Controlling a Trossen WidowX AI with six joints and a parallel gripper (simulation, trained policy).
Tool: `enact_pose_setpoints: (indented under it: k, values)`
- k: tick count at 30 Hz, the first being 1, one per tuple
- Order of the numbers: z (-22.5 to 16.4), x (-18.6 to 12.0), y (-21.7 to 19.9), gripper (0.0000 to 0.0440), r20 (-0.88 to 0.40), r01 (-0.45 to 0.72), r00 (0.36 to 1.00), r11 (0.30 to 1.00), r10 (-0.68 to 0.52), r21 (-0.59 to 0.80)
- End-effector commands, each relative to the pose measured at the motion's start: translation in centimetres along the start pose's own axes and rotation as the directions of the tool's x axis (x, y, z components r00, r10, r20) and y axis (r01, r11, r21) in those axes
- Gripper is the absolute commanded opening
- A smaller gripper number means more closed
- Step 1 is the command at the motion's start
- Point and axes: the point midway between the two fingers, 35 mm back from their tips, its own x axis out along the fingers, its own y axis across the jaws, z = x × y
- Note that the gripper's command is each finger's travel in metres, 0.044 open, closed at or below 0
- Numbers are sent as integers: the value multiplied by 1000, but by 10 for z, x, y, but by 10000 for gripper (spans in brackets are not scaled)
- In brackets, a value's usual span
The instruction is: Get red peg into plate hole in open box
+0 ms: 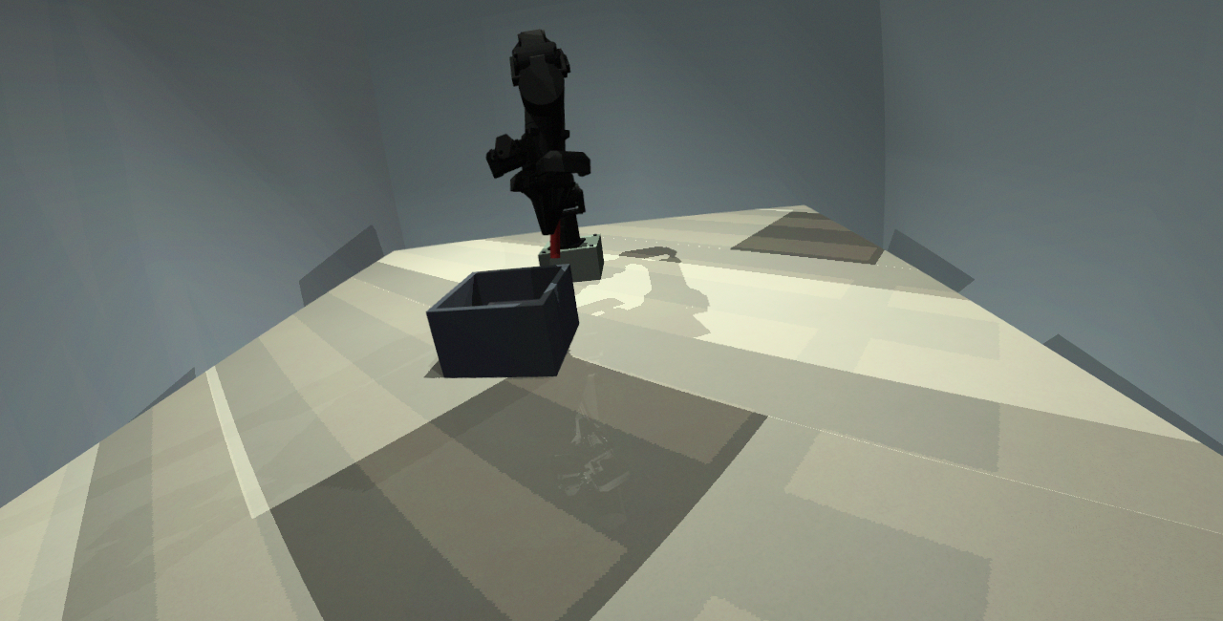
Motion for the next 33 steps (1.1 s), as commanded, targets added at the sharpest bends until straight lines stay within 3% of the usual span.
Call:
enact_pose_setpoints:
  k: [1,16,28,30,33]
  values:
    - [13,1,2,0,12,-3,1000,1000,3,19]
    - [62,25,-1,9,13,24,1000,993,-26,114]
    - [75,58,-6,18,-39,76,997,988,-71,138]
    - [75,66,-8,37,-48,88,995,987,-83,133]
    - [77,76,-9,112,-57,105,993,987,-99,121]
